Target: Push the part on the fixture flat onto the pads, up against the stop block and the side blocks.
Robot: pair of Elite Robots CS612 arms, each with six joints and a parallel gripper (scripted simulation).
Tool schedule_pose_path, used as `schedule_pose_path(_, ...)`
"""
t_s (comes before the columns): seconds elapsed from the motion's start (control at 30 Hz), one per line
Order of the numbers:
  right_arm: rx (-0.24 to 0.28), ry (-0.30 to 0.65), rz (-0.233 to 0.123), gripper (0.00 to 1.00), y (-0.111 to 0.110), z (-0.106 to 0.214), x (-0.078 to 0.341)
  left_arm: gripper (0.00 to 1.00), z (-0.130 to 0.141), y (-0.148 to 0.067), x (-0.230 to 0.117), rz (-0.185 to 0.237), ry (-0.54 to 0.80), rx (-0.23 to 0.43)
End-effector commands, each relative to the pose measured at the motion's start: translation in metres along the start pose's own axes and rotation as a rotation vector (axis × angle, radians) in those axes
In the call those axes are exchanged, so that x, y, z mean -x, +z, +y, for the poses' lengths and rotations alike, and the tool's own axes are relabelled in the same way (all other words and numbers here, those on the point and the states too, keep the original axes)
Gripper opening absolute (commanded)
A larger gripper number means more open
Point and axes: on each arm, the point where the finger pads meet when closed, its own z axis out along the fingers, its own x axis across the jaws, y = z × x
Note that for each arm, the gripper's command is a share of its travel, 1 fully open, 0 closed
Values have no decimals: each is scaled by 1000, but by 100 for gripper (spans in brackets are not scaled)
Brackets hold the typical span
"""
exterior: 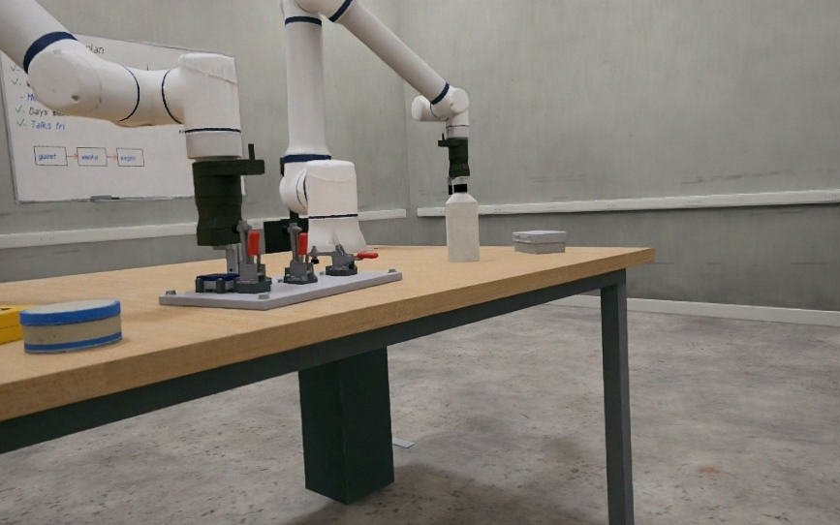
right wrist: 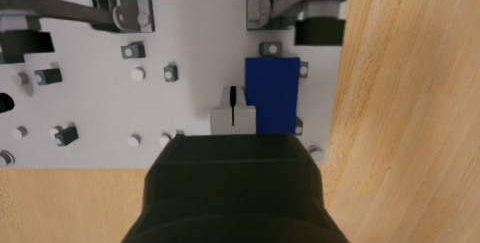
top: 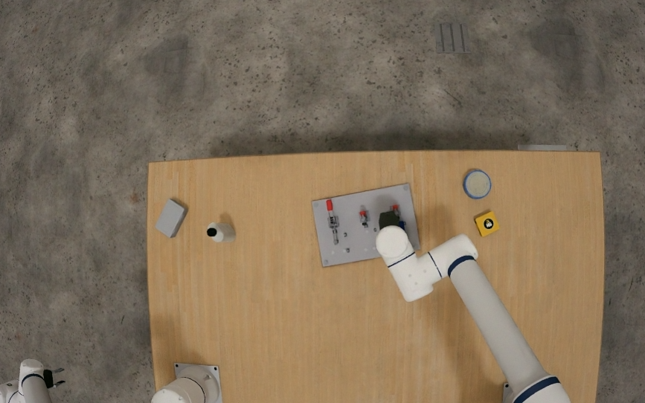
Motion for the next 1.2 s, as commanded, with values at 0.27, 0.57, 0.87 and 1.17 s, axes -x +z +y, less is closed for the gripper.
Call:
schedule_pose_path(0.27,-2,0,-1,0,-1,-1,16,100,1,-1,0,0,0,2)
schedule_pose_path(0.57,-2,0,-1,0,-1,-1,18,100,1,-1,0,0,0,2)
schedule_pose_path(0.87,-2,0,-1,0,-15,-1,18,100,1,-1,0,0,0,2)
schedule_pose_path(1.17,-2,0,-1,0,-35,-1,18,100,1,-1,0,0,0,2)
